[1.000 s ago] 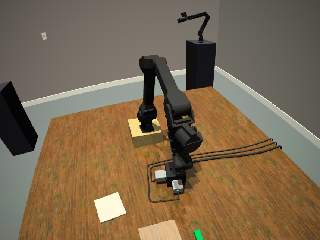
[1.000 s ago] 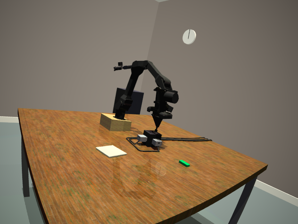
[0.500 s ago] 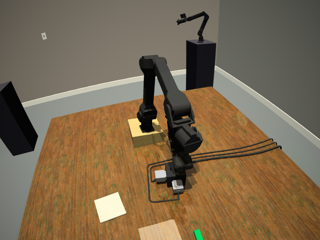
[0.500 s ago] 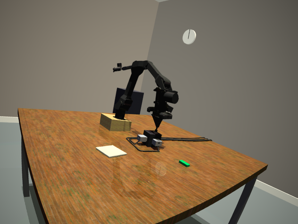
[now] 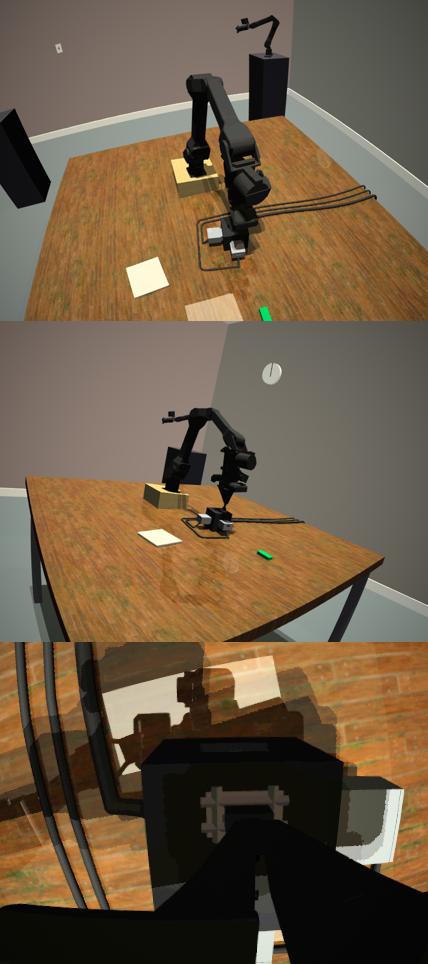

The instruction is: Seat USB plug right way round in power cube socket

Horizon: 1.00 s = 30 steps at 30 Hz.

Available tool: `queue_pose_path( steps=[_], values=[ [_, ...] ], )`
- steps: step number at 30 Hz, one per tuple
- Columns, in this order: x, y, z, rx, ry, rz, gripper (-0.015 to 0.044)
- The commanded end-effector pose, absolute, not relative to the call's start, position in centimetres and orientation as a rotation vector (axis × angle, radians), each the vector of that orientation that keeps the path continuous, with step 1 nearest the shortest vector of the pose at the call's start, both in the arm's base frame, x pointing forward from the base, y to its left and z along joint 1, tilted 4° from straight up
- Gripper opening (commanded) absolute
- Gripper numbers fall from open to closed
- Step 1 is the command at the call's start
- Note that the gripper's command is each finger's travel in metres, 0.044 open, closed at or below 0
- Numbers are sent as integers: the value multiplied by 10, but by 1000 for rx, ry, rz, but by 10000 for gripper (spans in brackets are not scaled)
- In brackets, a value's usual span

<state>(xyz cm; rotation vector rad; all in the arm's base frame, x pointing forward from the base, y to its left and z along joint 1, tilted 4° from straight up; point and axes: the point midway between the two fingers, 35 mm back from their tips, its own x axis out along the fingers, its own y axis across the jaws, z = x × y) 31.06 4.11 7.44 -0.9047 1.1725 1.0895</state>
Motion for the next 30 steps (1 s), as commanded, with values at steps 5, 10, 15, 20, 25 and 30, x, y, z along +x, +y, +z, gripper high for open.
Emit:
queue_pose_path(
  steps=[5, 10, 15, 20, 25, 30],
  values=[
    [311, 42, 73, -902, 1171, 1091, 0],
    [311, 42, 72, -902, 1171, 1091, 0],
    [311, 42, 72, -902, 1171, 1091, 0],
    [311, 42, 71, -902, 1171, 1091, 0],
    [311, 42, 70, -902, 1171, 1091, 0],
    [311, 42, 70, -902, 1171, 1091, 0]
  ],
)
